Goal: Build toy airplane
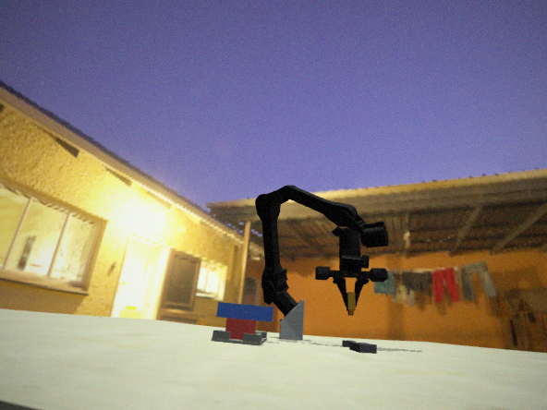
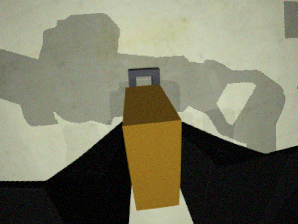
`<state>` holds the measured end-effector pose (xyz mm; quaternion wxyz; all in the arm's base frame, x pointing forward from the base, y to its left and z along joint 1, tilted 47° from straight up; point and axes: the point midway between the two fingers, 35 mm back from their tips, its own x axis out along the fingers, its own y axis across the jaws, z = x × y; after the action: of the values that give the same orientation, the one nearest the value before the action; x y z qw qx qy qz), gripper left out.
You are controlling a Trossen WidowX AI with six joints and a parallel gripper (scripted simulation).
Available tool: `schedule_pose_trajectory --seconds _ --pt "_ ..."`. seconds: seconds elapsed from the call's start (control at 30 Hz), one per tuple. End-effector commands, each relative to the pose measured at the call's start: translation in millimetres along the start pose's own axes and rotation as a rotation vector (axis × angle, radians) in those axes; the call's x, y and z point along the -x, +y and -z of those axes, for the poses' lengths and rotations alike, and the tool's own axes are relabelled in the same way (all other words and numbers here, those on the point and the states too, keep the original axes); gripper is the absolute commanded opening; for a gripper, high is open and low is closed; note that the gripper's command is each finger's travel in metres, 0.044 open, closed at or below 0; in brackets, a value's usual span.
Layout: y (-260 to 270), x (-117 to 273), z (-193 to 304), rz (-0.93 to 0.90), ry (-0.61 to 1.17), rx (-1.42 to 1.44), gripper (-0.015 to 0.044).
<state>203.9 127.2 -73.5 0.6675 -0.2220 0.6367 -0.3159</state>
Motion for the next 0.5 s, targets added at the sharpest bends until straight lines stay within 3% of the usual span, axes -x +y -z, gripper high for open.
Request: schedule_pose_trajectory --seconds 0.0,0.47 --pt "0 16 0 -0.009 0.003 -0.003 0.0" --pt "-7 57 8 0.012 0.019 0.014 0.0"
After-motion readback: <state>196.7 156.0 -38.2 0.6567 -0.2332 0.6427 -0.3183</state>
